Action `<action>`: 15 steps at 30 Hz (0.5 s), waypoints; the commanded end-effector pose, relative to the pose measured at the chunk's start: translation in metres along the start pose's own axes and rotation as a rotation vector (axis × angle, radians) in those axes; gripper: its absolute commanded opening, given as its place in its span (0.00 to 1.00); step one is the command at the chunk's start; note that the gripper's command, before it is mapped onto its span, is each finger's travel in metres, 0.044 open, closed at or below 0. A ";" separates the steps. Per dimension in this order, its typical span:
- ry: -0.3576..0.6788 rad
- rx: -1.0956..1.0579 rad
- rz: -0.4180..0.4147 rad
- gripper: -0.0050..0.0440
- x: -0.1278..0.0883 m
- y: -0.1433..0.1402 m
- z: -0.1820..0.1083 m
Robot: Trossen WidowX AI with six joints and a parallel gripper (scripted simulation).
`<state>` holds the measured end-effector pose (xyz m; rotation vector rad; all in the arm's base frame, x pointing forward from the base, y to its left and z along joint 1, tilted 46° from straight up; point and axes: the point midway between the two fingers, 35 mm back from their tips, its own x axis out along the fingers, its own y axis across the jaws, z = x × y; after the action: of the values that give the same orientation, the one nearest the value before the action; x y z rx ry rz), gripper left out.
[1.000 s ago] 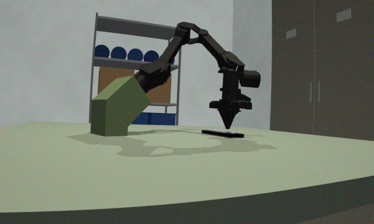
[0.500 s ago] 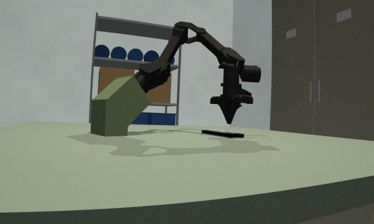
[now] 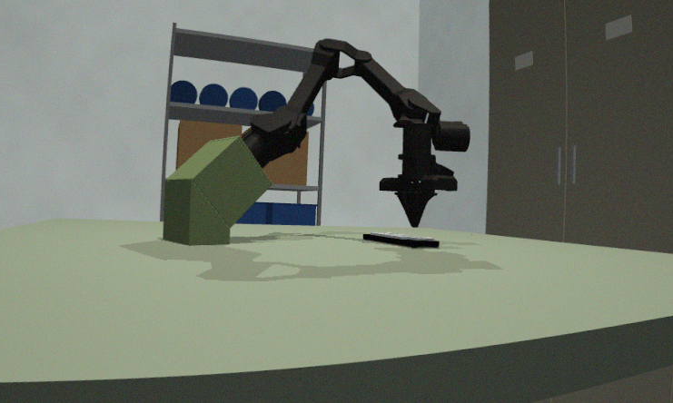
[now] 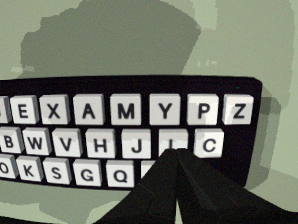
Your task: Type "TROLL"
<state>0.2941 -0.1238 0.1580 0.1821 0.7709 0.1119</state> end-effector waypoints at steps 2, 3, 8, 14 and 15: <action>0.012 0.009 0.000 0.10 0.005 -0.001 -0.004; 0.012 0.009 0.000 0.10 0.006 -0.001 -0.004; 0.012 0.009 0.000 0.10 0.012 -0.001 -0.004; 0.012 0.009 0.000 0.10 0.021 -0.001 -0.004; 0.012 0.009 0.000 0.10 0.022 -0.001 -0.004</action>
<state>0.3049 -0.1218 0.1485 0.1811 0.7687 0.1108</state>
